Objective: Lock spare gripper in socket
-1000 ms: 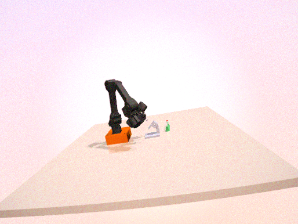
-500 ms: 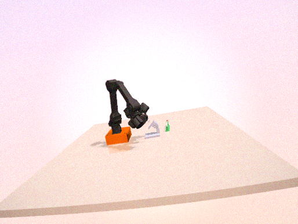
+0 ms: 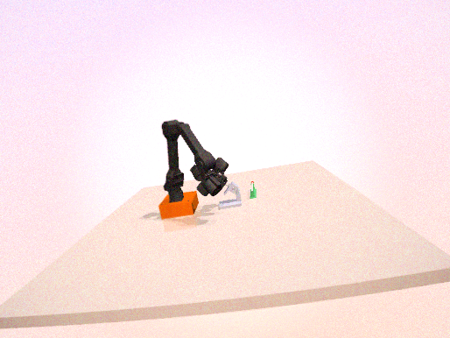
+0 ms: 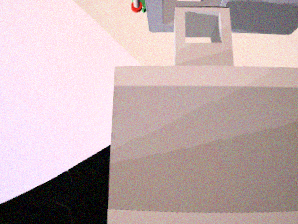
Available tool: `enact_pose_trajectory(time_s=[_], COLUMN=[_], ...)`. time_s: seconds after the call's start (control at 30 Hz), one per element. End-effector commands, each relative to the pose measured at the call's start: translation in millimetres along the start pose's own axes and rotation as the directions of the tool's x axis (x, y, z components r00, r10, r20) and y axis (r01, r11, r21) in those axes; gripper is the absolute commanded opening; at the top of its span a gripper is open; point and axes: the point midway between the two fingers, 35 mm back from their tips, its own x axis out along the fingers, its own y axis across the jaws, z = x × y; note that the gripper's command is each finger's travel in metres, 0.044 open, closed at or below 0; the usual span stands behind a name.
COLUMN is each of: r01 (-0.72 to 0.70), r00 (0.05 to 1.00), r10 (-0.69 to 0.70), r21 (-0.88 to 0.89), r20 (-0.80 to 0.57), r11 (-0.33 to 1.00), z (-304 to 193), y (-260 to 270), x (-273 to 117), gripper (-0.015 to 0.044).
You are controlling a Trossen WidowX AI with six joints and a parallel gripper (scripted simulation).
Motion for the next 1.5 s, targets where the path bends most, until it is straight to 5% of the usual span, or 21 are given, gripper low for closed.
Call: enact_pose_trajectory(time_s=[0.0,1.3,1.47], r01=[-0.014,0.002,0.002], r00=[1.0,1.0,1.0], r10=[0.014,-0.002,-0.002], r21=[0.003,0.003,0.003], r20=[0.0,0.0,0.0], r11=[1.0,1.0,1.0], z=[5,30,30], y=[3,0,0], x=[2,18,18], gripper=[0.0,0.0,0.0131])
